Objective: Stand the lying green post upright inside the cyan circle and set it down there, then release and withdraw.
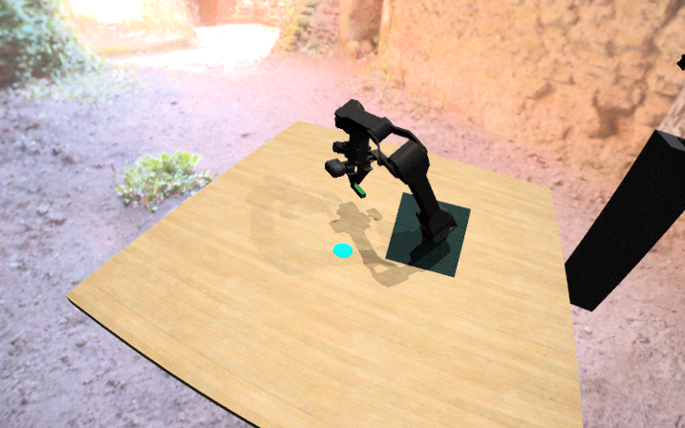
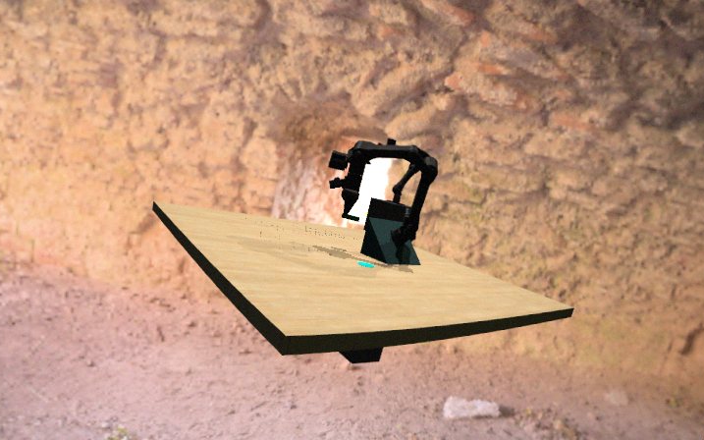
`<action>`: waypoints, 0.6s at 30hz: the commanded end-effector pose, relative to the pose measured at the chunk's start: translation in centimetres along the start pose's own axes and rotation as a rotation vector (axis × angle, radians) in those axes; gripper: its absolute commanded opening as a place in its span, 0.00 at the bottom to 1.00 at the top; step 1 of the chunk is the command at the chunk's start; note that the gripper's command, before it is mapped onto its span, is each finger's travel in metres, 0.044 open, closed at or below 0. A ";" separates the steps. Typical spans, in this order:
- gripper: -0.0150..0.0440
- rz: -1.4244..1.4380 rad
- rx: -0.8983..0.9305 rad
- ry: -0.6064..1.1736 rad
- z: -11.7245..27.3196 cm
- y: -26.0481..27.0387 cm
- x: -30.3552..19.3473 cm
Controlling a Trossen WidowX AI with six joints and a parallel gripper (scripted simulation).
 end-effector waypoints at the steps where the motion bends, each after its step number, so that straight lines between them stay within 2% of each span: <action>1: 0.29 0.019 0.004 0.003 0.1 1.3 -0.8; 18: 0.29 0.119 0.010 0.006 0.5 5.8 -4.0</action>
Point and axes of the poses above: the point midway between the two fingers, 35 mm back from their tips, its own z axis back along the fingers, its own y axis across the jaws, x = y × z, the point moved 10 cm from there along z, back along the fingers, and after that the axes turned 9 degrees about z, right-handed, at the moved point
